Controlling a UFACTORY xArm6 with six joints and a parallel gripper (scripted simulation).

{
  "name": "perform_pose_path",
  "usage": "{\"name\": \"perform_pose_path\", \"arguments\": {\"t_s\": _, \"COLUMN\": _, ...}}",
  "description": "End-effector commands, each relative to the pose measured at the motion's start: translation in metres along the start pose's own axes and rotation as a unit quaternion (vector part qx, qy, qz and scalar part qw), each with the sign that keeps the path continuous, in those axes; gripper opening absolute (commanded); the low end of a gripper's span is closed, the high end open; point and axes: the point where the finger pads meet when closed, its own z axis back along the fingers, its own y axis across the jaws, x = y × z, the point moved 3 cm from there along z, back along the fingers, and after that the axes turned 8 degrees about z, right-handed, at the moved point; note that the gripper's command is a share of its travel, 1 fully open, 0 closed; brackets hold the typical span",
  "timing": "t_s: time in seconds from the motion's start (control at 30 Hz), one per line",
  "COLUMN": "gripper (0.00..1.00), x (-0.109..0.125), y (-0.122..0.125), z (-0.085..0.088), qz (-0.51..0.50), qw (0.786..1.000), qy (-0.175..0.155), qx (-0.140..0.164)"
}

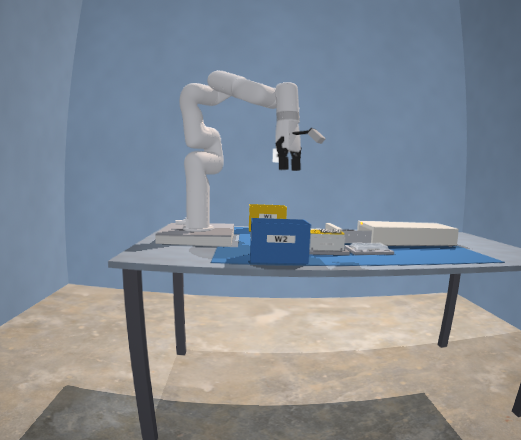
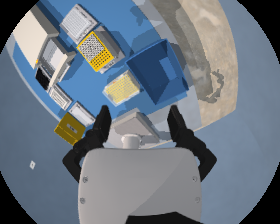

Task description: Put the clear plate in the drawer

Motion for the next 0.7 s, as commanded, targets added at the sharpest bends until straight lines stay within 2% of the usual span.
{"name": "perform_pose_path", "arguments": {"t_s": 0.0, "gripper": 1.00, "x": -0.007, "y": -0.022, "z": -0.001, "qz": 0.030, "qw": 1.000, "qy": -0.002, "qx": -0.002}}
{"name": "perform_pose_path", "arguments": {"t_s": 0.3, "gripper": 1.00, "x": -0.013, "y": -0.058, "z": -0.006, "qz": 0.066, "qw": 0.998, "qy": -0.006, "qx": -0.004}}
{"name": "perform_pose_path", "arguments": {"t_s": 0.53, "gripper": 1.00, "x": -0.015, "y": -0.075, "z": -0.008, "qz": 0.066, "qw": 0.998, "qy": -0.006, "qx": -0.004}}
{"name": "perform_pose_path", "arguments": {"t_s": 0.67, "gripper": 1.00, "x": -0.015, "y": -0.095, "z": -0.011, "qz": 0.102, "qw": 0.995, "qy": -0.011, "qx": -0.006}}
